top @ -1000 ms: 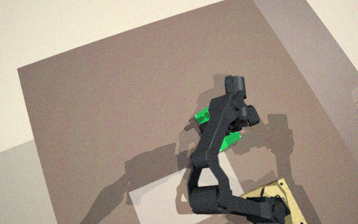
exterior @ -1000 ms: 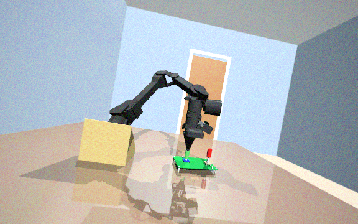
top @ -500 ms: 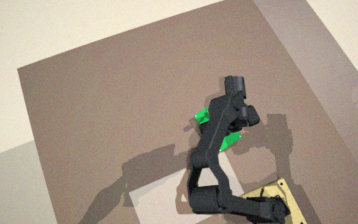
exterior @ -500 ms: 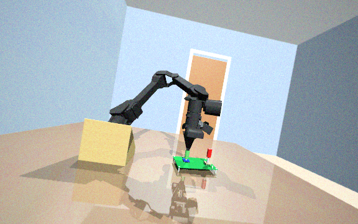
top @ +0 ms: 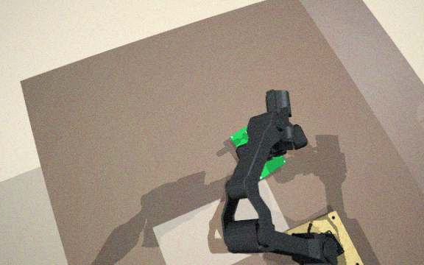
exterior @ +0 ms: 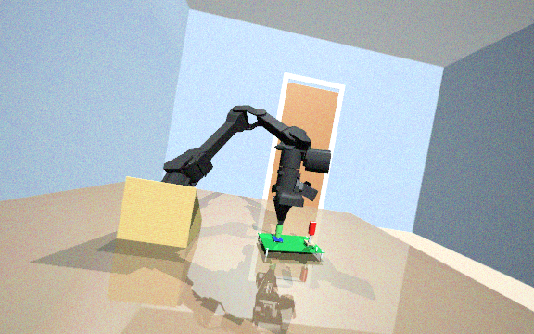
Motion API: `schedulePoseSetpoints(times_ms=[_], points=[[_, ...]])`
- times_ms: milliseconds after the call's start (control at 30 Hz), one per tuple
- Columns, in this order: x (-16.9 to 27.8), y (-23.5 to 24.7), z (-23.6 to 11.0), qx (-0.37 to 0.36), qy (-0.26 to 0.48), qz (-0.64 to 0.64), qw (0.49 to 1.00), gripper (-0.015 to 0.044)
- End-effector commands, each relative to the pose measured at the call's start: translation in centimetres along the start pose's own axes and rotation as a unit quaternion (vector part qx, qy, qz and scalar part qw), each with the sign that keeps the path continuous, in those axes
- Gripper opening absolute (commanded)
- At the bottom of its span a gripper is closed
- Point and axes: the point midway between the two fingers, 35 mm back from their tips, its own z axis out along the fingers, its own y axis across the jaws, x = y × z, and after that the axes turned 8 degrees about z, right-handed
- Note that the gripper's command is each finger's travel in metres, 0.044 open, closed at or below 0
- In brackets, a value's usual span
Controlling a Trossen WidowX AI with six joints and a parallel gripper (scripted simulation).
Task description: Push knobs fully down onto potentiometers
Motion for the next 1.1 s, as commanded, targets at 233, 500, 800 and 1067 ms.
schedulePoseSetpoints(times_ms=[233,500,800,1067], points=[[0.0,0.1,0.5,-0.003,0.005,-0.003,1.000,0.0000],[-0.1,0.1,-0.7,-0.003,0.005,-0.003,1.000,0.0000],[0.0,0.1,-1.9,-0.003,0.005,-0.003,1.000,0.0000],[0.2,0.1,-1.3,-0.006,0.010,0.002,1.000,0.0184]])
